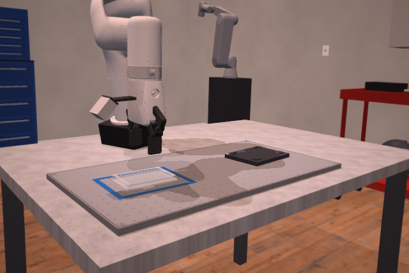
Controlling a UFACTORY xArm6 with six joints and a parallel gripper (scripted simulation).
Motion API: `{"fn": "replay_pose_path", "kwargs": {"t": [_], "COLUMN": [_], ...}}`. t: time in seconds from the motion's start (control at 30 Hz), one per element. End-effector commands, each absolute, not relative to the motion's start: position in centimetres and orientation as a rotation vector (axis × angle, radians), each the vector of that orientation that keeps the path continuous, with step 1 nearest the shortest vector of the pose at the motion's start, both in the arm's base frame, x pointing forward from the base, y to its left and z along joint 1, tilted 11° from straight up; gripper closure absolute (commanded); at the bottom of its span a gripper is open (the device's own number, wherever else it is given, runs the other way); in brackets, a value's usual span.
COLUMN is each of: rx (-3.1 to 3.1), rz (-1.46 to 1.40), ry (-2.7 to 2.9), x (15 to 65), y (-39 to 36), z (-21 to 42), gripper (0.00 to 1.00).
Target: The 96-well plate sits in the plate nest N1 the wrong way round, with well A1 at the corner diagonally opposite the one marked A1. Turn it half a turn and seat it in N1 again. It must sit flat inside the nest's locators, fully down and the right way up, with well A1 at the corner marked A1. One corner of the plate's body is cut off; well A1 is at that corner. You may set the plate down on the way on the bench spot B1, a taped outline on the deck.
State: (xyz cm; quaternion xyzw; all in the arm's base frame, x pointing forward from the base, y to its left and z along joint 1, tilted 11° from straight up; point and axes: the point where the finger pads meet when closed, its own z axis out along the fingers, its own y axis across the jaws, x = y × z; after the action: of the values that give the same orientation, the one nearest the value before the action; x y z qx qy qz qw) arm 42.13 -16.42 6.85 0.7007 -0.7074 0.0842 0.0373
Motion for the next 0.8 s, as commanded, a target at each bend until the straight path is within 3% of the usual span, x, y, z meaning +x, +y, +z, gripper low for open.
{"fn": "replay_pose_path", "kwargs": {"t": [0.0, 0.77], "rx": [2.152, 2.152], "rz": [0.265, 0.265], "ry": [-2.172, -2.172], "x": [42.3, 42.5], "y": [-16.6, -17.1], "z": [6.4, 3.2], "gripper": [0.0, 0.0]}}
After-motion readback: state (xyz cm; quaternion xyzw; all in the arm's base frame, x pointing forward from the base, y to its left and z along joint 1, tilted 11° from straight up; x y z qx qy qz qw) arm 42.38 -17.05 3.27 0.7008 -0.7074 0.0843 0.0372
